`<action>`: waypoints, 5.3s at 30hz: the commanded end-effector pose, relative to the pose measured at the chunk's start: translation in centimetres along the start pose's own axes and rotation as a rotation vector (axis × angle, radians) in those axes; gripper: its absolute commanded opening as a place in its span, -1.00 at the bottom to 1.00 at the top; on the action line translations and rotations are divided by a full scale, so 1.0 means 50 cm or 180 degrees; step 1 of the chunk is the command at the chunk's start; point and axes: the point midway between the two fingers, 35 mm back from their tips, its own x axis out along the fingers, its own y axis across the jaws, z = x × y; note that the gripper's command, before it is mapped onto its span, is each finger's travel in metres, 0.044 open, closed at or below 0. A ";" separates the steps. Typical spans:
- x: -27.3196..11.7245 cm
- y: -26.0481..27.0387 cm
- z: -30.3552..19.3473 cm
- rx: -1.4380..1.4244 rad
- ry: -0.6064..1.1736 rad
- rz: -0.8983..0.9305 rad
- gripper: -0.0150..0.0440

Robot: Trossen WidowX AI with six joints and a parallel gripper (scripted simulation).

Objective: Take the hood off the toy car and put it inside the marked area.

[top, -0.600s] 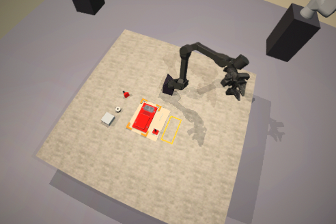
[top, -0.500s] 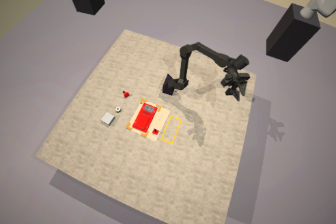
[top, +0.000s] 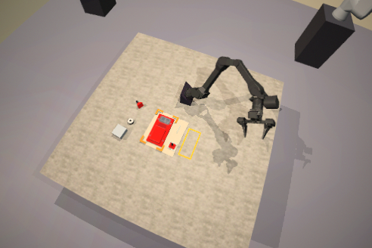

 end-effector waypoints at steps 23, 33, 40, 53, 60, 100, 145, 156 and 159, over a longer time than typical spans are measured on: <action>0.295 -0.497 0.154 -0.2651 0.1424 -0.2718 1.00; 0.267 -0.718 0.264 -0.2561 0.2600 -0.3200 1.00; 0.207 -0.859 0.322 -0.2007 0.3343 -0.3045 1.00; 0.134 -1.007 0.366 -0.1296 0.3979 -0.1789 1.00; 0.134 -1.008 0.366 -0.1294 0.3979 -0.1783 1.00; 0.148 -1.041 0.328 -0.1294 0.3978 -0.1781 1.00; 0.161 -1.073 0.285 -0.1292 0.3979 -0.1774 1.00; 0.164 -1.079 0.276 -0.1292 0.3979 -0.1774 1.00; 0.164 -1.081 0.274 -0.1291 0.3979 -0.1774 1.00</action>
